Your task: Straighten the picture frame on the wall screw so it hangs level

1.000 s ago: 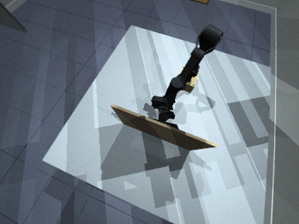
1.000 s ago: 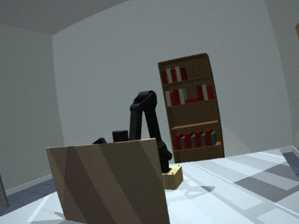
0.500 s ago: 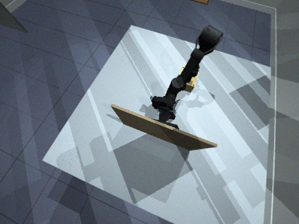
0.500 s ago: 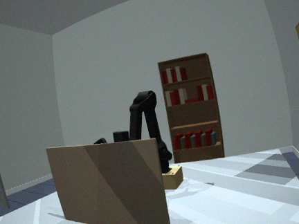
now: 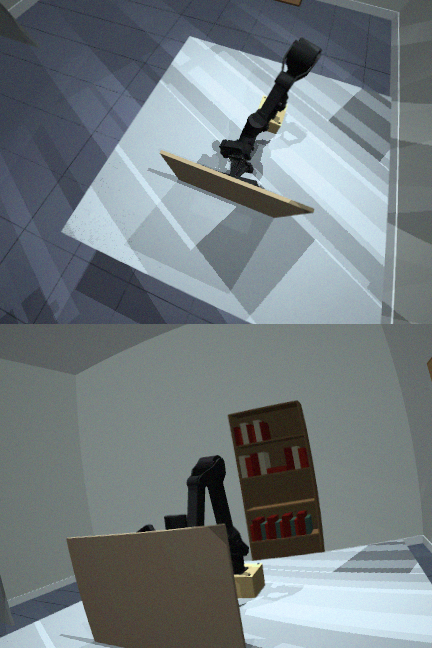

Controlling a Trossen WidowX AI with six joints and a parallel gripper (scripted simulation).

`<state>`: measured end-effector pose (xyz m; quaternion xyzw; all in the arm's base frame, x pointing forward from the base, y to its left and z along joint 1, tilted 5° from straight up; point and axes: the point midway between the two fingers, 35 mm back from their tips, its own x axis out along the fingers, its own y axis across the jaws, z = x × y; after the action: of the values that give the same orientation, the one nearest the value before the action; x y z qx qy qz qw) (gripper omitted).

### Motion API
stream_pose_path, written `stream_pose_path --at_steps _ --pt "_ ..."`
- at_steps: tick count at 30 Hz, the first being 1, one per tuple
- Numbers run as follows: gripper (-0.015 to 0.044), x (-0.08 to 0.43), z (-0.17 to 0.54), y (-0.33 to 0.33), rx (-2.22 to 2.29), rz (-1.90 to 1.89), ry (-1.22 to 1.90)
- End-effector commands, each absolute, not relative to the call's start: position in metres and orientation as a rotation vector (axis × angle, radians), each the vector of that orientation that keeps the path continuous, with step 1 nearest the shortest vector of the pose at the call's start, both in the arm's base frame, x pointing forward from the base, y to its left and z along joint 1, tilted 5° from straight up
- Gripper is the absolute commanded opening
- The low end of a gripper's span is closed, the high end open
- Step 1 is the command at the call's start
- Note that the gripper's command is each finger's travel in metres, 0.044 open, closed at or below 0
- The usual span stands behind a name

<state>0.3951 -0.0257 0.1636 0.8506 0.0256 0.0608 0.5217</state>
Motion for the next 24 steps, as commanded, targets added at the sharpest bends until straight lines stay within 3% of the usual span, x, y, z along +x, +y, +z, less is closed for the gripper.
stream_pose_path --at_steps 1,24 --pt "0.0000 0.3950 0.1635 -0.0257 2.037 0.145 0.061" --pt "0.0000 0.3951 0.1631 -0.0255 1.981 0.145 0.056"
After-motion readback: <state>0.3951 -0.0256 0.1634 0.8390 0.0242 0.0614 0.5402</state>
